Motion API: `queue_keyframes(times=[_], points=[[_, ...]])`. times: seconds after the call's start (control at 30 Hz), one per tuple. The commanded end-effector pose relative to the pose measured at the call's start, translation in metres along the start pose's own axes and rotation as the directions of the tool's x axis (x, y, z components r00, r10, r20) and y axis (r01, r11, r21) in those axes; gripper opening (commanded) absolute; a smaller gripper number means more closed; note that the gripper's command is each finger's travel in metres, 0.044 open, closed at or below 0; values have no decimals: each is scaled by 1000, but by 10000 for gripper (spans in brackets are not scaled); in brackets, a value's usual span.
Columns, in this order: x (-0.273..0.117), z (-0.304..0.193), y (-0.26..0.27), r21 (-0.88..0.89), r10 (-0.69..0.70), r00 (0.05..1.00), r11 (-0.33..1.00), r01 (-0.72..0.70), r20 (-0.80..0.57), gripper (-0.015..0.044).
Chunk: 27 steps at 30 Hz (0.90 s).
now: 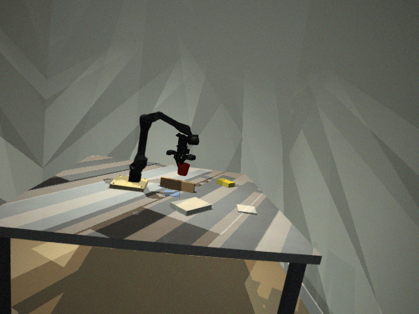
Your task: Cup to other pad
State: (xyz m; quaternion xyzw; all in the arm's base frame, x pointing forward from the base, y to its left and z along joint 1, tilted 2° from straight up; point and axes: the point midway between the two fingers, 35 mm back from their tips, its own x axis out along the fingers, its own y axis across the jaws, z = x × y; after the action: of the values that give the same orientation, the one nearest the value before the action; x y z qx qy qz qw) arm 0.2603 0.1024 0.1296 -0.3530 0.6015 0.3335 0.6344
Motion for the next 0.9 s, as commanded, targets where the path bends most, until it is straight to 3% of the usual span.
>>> queue_keyframes(times=[0.0,0.87], points=[[6,0,0,7,0,1000,1000,0,-6,0],[39,0,0,7,0,1000,1000,0,-6,0]])
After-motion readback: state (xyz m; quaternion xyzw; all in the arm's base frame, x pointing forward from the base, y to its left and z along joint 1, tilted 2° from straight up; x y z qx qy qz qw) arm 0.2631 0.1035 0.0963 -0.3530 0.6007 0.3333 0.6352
